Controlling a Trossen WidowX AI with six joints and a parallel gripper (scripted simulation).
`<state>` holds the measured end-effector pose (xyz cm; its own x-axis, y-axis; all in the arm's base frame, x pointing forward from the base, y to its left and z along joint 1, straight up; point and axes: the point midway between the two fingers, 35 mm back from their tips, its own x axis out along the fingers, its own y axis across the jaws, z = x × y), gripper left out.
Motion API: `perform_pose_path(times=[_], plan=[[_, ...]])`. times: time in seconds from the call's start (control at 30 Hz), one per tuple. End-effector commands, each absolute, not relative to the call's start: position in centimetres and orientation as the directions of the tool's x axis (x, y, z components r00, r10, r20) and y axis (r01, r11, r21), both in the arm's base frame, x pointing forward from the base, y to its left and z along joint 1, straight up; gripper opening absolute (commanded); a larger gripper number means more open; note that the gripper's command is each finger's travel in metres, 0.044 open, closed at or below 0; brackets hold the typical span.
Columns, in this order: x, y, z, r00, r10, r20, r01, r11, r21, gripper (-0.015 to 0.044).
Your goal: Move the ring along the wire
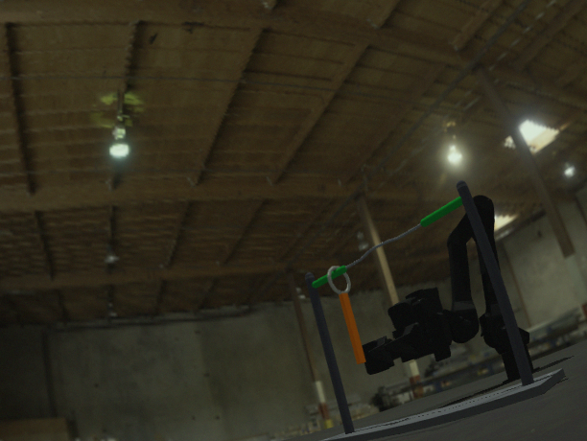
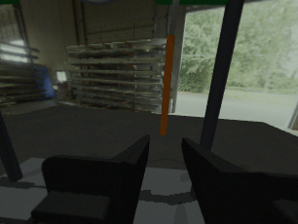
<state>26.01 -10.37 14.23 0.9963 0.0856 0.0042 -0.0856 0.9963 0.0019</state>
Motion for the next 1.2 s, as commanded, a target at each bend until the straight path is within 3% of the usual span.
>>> perform_pose_path(times=[0.0,1.17], plan=[[26.3,-10.4,14.5,0.997,0.081,0.009,-0.081,0.997,-0.011,0.016],[31.6,-10.2,14.8,0.997,0.081,0.014,-0.081,0.997,-0.012,0.016]])
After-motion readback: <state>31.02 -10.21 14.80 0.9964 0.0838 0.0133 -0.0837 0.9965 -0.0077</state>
